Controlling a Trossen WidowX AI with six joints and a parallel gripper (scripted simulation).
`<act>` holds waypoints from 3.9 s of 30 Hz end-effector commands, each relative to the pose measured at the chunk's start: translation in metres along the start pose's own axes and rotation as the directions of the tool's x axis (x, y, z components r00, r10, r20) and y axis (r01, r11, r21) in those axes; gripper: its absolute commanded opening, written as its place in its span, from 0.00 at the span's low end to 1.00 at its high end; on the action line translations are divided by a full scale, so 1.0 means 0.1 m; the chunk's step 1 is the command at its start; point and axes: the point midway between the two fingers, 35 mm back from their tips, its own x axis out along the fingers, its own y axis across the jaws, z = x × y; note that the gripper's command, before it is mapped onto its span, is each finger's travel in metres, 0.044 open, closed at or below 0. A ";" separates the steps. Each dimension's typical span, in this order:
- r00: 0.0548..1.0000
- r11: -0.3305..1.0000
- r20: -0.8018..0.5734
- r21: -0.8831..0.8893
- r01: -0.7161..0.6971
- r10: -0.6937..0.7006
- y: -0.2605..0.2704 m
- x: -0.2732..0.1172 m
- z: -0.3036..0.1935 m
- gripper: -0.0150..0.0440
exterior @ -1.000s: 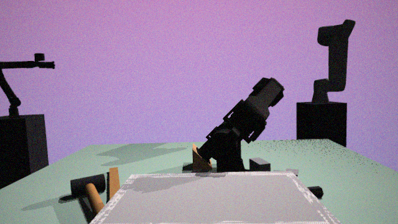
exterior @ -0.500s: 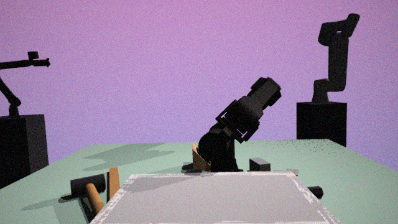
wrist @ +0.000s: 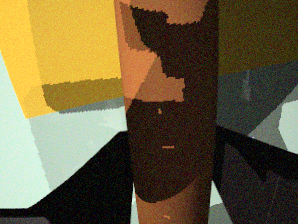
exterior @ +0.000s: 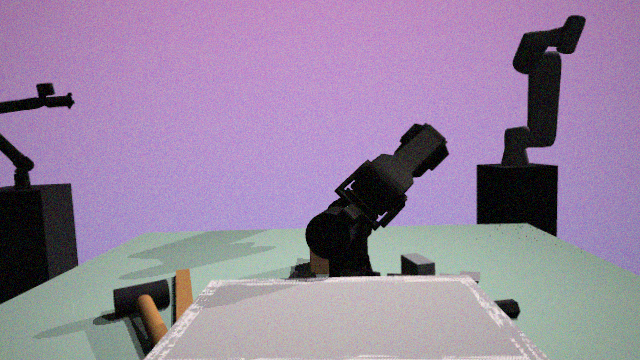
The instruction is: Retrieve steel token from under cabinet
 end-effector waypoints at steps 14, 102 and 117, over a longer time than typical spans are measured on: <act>1.000 1.000 -0.005 0.012 0.003 -0.003 -0.06 0.01 -0.05 0.25; 1.000 1.000 -0.008 0.016 0.003 -0.003 -0.10 0.01 -0.89 0.25; 1.000 1.000 -0.009 0.016 0.003 -0.003 -0.11 0.01 -1.06 0.25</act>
